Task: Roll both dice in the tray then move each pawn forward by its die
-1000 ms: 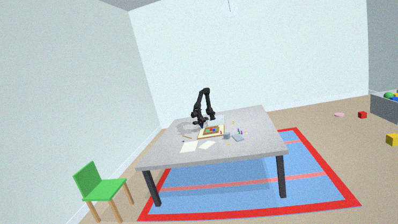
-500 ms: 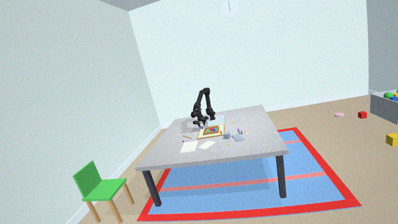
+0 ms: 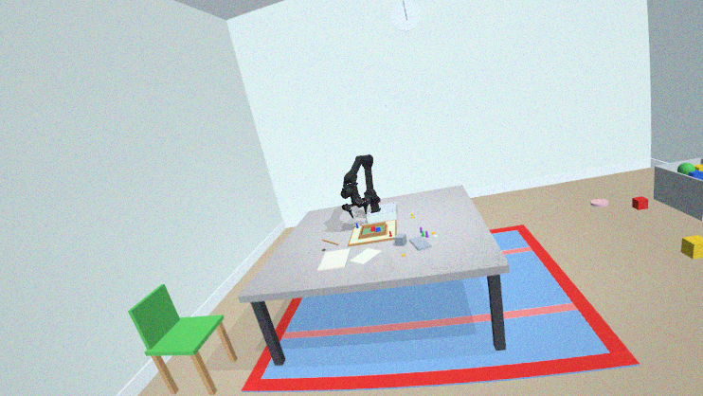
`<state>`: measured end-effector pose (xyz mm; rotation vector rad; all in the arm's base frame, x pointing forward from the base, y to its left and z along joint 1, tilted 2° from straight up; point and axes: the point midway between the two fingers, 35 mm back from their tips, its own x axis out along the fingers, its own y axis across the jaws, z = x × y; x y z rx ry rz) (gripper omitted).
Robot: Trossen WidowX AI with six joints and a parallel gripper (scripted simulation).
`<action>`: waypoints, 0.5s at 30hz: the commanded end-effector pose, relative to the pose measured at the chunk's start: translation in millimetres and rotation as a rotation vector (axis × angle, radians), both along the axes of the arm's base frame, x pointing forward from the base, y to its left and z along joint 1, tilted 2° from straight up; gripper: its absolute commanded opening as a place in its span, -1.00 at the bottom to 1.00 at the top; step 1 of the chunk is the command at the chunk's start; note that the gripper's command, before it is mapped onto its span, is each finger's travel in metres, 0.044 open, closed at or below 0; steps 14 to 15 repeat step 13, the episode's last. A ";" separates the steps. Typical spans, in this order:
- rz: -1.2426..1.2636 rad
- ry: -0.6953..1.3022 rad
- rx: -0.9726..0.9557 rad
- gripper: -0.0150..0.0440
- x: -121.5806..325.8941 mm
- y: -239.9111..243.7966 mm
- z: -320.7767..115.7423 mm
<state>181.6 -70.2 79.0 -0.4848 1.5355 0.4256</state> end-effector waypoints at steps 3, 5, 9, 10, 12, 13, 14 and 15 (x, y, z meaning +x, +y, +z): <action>-0.337 -0.021 0.002 1.00 -1.1 57.2 39.9; -0.439 -0.024 0.003 1.00 -6.7 73.3 50.9; -0.513 -0.026 0.003 1.00 -12.0 84.2 58.7; -0.513 -0.026 0.003 1.00 -12.0 84.2 58.7; -0.513 -0.026 0.003 1.00 -12.0 84.2 58.7; -0.513 -0.026 0.003 1.00 -12.0 84.2 58.7; -0.513 -0.026 0.003 1.00 -12.0 84.2 58.7; -0.513 -0.026 0.003 1.00 -12.0 84.2 58.7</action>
